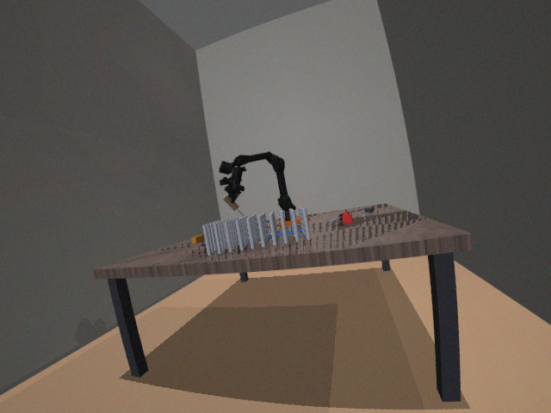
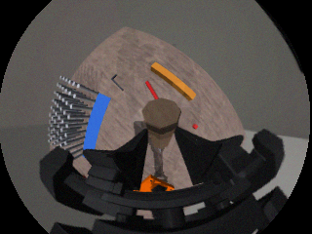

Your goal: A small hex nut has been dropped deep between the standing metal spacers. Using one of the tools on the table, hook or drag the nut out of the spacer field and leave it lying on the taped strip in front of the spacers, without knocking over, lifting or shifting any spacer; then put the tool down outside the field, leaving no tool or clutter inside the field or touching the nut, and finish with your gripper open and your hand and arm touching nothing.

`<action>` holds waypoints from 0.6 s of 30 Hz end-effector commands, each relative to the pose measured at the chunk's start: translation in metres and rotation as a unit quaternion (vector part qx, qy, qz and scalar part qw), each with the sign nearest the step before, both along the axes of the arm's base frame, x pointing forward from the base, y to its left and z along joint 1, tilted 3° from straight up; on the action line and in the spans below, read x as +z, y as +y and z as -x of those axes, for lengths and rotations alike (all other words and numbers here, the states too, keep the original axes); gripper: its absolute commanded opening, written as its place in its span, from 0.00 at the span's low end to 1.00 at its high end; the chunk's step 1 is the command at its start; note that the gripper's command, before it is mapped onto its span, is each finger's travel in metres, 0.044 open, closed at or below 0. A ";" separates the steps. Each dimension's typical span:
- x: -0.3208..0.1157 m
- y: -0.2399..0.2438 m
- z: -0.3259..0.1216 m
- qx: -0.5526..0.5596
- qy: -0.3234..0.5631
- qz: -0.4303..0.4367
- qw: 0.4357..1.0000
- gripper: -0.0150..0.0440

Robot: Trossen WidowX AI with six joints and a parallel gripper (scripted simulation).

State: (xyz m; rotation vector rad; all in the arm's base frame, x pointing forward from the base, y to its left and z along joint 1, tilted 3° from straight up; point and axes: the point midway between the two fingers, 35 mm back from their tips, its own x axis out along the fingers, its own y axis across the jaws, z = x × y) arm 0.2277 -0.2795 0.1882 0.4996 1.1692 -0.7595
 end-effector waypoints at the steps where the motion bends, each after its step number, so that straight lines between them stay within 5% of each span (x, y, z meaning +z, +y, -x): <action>1: 0.002 0.012 -0.004 -0.043 -0.030 -0.027 0.998 0.25; 18: -0.001 0.051 -0.013 -0.265 -0.111 -0.164 0.944 0.25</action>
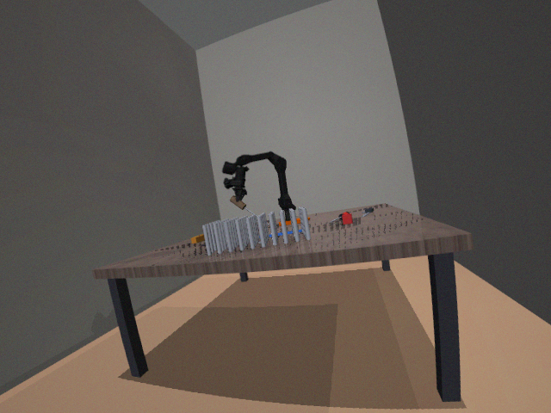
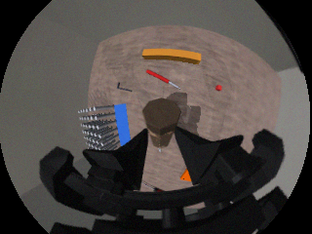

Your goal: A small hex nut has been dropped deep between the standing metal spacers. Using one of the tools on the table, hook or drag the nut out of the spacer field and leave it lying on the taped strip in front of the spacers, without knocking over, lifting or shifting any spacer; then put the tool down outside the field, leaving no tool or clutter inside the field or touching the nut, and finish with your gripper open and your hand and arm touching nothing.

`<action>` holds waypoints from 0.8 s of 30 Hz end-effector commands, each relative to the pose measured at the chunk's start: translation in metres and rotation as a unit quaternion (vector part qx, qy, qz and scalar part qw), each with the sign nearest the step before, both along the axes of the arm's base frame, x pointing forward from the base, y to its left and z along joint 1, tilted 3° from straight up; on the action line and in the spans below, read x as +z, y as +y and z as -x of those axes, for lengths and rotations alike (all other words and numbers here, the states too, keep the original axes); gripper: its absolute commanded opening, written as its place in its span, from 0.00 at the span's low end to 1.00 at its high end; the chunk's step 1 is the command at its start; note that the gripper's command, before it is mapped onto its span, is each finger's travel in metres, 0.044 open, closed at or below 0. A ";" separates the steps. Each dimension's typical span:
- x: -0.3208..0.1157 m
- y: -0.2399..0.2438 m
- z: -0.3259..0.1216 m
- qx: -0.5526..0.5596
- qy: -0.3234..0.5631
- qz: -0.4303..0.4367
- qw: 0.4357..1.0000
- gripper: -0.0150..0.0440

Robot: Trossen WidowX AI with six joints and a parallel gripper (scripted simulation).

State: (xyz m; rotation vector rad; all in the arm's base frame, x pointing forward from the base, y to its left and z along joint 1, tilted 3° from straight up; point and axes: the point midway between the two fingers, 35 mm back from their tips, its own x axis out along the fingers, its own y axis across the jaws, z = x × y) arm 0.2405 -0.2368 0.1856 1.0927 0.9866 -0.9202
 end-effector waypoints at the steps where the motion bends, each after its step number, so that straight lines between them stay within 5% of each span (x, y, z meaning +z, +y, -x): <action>1: 0.002 0.010 -0.001 -0.048 -0.018 -0.033 0.998 0.25; 24: 0.005 0.063 -0.008 -0.345 -0.053 -0.253 0.902 0.25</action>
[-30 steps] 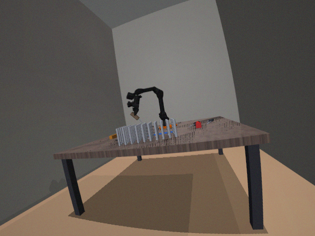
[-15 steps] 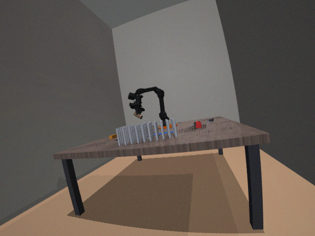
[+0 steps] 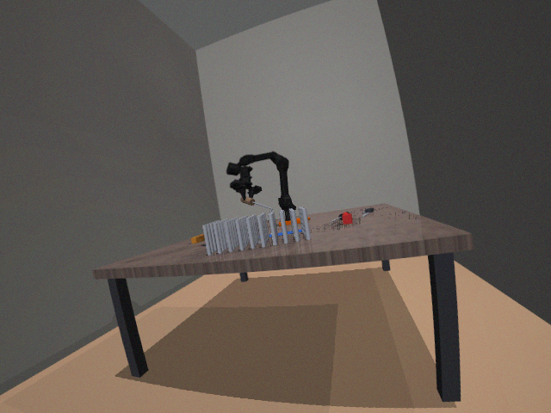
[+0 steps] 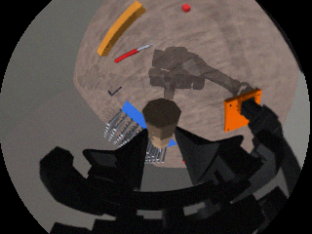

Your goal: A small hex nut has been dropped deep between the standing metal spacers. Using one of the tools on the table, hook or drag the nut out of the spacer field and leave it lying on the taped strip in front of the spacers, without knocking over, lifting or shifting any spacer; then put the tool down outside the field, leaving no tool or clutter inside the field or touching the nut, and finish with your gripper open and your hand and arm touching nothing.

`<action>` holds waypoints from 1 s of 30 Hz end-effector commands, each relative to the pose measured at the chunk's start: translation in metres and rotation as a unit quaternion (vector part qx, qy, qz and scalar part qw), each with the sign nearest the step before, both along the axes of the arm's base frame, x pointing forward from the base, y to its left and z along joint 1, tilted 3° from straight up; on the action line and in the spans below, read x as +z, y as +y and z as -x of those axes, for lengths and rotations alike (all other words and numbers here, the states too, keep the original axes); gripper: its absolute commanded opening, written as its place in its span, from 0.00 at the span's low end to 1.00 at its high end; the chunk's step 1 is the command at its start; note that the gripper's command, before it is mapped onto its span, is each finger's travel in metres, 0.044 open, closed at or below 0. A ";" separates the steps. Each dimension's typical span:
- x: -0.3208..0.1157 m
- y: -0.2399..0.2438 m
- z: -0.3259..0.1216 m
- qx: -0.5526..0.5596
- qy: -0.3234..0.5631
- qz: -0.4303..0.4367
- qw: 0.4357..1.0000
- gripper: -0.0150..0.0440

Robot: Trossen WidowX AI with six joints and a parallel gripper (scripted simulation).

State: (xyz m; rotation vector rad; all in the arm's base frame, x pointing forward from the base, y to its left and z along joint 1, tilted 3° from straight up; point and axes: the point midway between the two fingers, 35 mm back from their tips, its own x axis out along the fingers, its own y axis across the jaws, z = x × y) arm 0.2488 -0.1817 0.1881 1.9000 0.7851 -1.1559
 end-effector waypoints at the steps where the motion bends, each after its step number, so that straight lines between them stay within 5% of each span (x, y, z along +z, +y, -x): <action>1: 0.003 0.010 0.000 -0.047 -0.005 -0.040 0.998 0.25; 30: 0.016 0.069 -0.002 -0.361 0.053 -0.330 0.871 0.25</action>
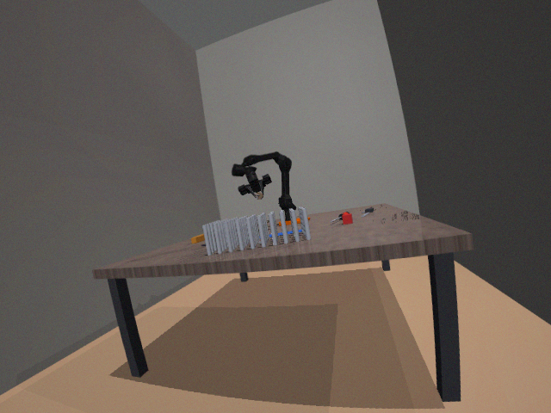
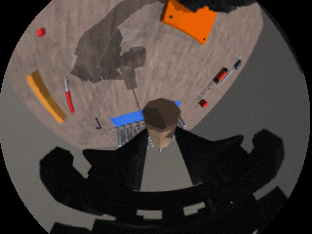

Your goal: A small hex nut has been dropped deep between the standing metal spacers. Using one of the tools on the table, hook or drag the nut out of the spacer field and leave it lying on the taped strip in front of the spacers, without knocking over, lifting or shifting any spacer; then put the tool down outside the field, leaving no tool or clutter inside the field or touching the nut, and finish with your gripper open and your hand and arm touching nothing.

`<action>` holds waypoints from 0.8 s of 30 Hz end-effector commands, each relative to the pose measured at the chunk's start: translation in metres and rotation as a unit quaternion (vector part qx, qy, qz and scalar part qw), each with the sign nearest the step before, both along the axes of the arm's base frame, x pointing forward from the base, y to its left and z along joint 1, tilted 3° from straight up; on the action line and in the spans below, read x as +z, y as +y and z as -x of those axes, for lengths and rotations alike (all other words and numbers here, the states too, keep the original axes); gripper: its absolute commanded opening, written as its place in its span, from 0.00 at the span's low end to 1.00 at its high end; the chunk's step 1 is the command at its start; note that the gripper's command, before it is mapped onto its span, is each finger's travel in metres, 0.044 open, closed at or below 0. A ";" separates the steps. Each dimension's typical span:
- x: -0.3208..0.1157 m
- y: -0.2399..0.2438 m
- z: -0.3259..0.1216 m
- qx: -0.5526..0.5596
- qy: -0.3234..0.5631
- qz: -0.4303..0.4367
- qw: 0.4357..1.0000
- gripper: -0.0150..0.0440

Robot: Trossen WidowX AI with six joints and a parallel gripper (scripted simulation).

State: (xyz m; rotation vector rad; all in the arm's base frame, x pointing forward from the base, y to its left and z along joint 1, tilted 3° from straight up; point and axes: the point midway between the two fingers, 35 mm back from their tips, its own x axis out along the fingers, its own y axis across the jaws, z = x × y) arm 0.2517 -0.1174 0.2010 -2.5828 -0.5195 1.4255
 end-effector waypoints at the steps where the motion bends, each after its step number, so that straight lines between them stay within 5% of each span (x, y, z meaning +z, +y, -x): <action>1: 0.003 0.004 0.001 -0.014 0.000 -0.016 1.000 0.25; 24: -0.097 0.000 -0.010 -0.016 -0.001 -0.015 1.000 0.25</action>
